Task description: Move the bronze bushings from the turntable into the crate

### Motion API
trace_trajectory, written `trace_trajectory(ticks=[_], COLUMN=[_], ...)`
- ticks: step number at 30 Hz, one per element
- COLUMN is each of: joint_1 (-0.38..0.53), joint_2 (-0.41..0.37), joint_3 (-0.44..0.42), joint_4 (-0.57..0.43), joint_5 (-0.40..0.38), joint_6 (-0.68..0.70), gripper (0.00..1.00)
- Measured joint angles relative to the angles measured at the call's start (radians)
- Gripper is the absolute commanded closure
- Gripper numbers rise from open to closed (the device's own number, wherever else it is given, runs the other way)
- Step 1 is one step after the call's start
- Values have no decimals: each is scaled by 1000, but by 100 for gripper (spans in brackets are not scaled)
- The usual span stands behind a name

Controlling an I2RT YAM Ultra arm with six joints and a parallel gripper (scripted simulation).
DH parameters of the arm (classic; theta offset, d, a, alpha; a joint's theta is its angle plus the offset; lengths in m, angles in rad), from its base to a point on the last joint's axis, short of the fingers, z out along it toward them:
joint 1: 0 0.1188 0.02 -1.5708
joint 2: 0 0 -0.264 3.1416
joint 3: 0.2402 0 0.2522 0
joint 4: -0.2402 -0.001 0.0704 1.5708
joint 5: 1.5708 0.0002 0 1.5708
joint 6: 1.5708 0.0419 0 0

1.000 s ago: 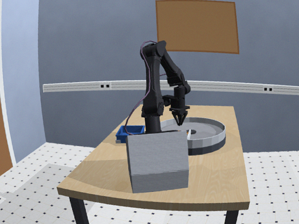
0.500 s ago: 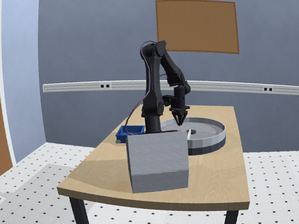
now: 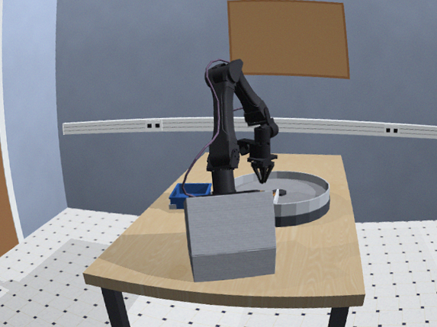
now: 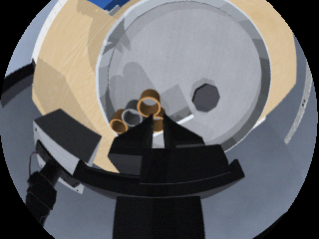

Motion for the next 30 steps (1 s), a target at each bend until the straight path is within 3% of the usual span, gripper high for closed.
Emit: trace_trajectory(ticks=[30], joint_1=[-11], joint_2=[0], joint_3=[0], joint_4=[0], joint_5=[0], joint_6=[-5], gripper=[85])
